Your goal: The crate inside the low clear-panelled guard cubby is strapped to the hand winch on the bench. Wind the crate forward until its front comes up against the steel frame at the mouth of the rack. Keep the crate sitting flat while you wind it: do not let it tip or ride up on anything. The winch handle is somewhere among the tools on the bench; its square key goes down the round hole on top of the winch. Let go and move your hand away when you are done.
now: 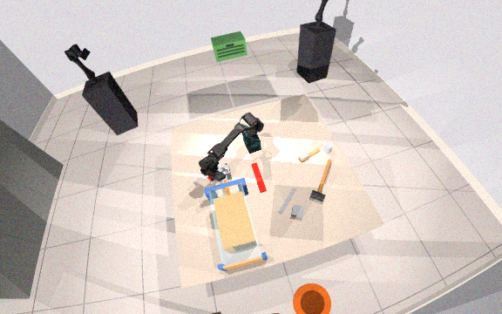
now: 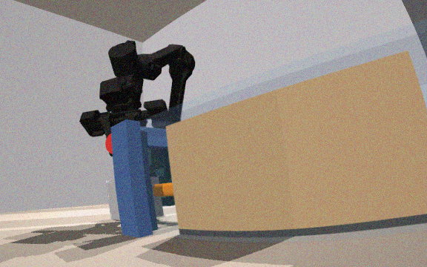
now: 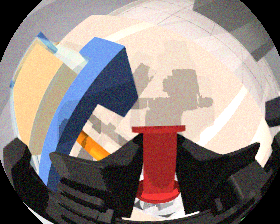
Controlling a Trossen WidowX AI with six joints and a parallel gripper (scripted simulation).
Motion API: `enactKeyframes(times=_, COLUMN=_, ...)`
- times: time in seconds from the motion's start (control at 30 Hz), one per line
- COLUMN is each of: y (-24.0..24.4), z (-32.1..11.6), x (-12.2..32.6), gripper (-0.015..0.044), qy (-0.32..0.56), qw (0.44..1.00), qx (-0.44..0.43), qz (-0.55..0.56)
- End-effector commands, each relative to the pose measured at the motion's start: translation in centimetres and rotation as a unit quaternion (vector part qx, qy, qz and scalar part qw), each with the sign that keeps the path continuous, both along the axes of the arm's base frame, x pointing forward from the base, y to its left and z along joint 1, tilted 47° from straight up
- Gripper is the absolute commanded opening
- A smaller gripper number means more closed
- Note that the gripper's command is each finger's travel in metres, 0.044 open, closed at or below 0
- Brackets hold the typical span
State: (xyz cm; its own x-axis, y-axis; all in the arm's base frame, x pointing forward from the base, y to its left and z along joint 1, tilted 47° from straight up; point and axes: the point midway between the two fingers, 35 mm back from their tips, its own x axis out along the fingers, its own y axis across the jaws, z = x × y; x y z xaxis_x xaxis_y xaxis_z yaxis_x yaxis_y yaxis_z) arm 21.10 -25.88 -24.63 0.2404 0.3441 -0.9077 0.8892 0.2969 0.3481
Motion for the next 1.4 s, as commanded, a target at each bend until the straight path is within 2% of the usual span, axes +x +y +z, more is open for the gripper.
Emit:
enactKeyframes(times=0.0, y=1.2, z=1.0, x=1.0, gripper=0.0, qy=-0.01, qw=1.0, qx=0.015, qz=0.002)
enactKeyframes(times=1.37, y=5.3, z=5.2, x=3.4, gripper=0.0, qy=-0.011, qw=1.0, qx=0.018, qz=0.002)
